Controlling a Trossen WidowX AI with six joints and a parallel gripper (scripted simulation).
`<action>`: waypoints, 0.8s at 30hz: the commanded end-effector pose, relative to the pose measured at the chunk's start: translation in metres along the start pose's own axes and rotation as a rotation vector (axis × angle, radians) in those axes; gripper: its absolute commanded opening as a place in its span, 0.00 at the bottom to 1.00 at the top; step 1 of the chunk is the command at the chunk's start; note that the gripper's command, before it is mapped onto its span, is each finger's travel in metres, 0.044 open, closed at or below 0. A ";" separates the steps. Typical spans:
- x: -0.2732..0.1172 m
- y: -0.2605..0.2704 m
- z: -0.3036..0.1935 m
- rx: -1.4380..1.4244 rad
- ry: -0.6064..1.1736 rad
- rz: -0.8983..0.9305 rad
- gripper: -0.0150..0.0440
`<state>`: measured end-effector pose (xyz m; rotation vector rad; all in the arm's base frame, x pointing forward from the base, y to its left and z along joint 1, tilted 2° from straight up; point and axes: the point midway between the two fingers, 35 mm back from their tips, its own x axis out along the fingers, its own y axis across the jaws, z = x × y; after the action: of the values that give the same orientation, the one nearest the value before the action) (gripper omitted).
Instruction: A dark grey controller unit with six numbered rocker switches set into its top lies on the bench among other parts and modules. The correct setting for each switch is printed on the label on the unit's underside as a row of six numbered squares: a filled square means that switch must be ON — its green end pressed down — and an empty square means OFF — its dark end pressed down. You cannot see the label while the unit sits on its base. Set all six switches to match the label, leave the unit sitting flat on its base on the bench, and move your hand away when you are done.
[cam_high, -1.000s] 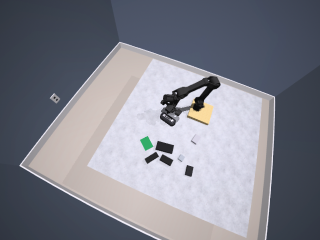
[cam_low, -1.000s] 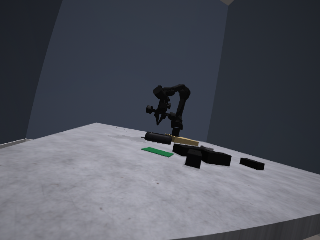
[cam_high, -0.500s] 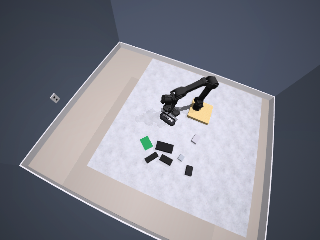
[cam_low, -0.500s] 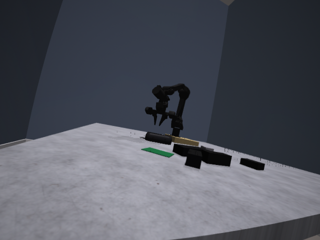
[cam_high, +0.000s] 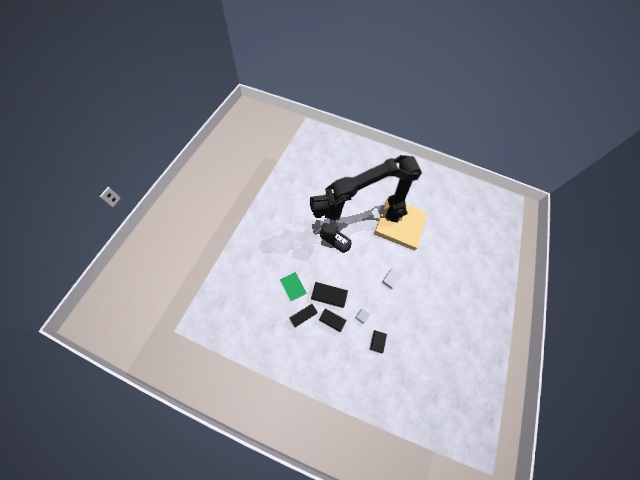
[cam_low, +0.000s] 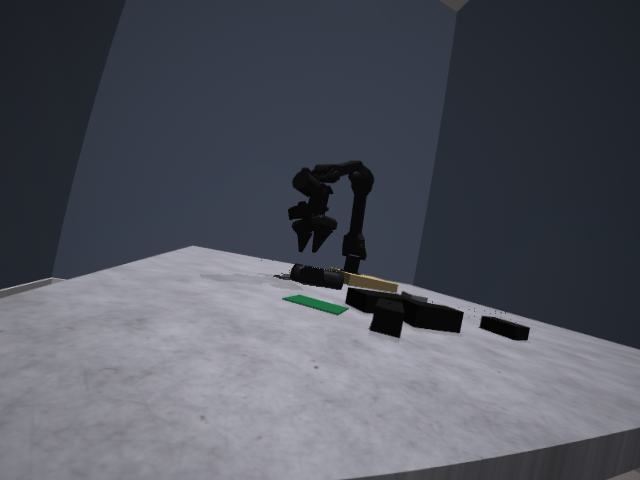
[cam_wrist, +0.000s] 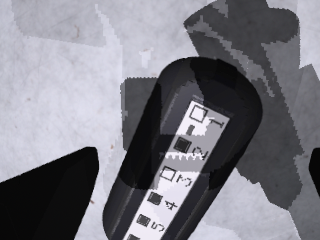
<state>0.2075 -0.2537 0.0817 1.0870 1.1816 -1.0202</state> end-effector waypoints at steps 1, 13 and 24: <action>0.006 0.000 0.012 0.420 0.042 -0.101 1.00; 0.007 0.000 0.012 0.420 0.042 -0.101 1.00; 0.025 -0.001 0.012 0.420 0.042 -0.100 1.00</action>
<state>0.2133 -0.2683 0.0663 1.3857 1.0759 -1.3586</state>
